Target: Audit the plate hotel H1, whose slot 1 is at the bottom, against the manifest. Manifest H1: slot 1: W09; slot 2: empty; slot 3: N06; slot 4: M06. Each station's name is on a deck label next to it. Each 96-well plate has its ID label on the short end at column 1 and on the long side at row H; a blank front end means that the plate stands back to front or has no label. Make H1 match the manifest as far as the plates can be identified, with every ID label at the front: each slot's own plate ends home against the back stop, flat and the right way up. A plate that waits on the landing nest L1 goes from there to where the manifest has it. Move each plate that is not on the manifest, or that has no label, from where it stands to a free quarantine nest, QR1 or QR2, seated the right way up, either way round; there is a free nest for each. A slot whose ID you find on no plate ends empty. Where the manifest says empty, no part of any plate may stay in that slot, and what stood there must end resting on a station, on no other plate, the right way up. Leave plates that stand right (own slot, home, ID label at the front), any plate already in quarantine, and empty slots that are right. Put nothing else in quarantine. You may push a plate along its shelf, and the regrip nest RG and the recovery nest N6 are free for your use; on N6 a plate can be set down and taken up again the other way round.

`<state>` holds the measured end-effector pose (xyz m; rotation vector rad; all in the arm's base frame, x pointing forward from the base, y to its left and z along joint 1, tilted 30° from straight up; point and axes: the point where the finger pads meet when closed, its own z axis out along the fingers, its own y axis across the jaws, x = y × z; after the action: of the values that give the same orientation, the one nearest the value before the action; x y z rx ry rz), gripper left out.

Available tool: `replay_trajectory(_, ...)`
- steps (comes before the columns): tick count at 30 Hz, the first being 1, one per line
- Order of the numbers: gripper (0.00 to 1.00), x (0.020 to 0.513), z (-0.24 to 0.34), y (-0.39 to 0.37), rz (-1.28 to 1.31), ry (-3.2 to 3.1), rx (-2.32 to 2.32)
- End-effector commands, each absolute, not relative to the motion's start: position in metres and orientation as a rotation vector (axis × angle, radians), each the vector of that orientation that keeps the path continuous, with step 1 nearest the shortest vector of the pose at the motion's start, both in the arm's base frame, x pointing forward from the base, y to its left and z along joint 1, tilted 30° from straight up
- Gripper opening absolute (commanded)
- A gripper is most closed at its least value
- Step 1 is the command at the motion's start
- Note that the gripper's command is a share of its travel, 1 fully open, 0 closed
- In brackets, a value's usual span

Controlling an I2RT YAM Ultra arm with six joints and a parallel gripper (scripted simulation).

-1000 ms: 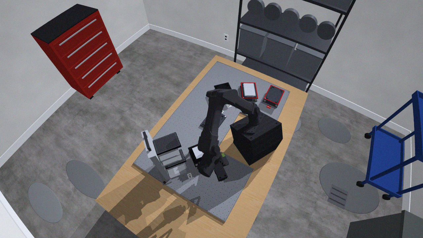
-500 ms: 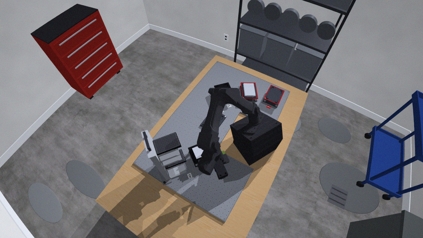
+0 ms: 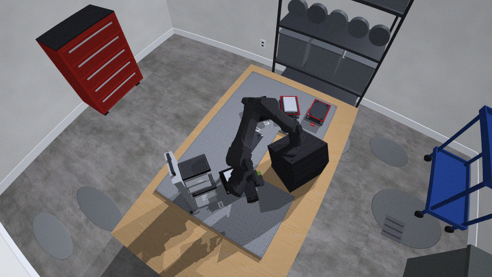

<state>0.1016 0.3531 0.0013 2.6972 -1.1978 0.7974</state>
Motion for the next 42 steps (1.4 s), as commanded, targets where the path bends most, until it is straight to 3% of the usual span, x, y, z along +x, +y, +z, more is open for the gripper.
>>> replay_trajectory(1, 1.00, 0.106, 0.013, 0.349, 0.808, -1.336, 2.686)
replay_trajectory(42, 1.00, 0.187, 0.074, 0.277, 0.829, -2.504, 2.018)
